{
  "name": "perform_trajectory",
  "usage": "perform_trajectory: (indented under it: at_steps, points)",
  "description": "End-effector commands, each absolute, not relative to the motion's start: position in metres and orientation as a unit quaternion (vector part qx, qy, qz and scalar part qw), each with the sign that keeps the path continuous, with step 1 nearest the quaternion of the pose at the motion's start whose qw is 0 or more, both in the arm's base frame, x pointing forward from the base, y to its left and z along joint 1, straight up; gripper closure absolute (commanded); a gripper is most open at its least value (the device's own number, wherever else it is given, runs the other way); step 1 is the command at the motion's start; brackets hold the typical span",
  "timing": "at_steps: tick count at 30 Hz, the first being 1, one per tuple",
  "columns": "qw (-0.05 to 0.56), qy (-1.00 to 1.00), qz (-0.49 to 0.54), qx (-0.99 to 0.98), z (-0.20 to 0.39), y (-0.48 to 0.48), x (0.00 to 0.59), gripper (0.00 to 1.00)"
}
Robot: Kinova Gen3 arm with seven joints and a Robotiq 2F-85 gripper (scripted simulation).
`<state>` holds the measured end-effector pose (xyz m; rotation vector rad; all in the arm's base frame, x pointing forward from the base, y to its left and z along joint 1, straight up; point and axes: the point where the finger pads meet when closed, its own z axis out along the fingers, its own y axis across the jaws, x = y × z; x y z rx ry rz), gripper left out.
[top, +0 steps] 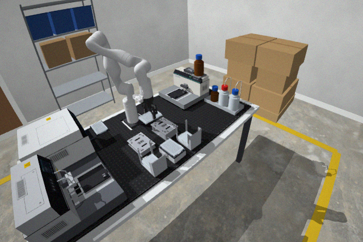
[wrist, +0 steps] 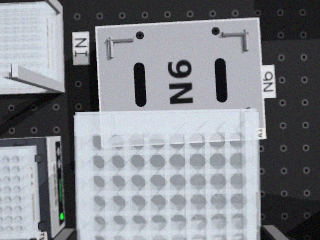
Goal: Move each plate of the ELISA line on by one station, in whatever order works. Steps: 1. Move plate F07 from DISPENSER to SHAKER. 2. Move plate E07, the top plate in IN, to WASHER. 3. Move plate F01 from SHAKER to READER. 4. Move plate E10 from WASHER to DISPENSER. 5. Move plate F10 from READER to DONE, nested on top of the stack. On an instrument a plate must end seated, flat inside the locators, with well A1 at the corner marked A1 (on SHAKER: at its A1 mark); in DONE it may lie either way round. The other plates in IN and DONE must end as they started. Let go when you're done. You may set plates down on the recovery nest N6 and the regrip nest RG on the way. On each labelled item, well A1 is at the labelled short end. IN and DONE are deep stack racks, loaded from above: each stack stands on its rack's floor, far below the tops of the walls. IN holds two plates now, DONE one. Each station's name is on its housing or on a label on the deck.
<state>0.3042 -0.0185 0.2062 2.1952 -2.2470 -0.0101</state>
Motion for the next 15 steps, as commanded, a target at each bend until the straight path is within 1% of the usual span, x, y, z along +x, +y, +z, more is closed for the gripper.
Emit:
perform_trajectory:
  at_steps: [1, 15]
  points:
    - [0.0, -0.715, -0.003, 0.699, 0.207, -0.009, 0.3, 0.06]
    - [0.0, -0.716, -0.003, 0.698, 0.207, 0.027, 0.285, 0.06]
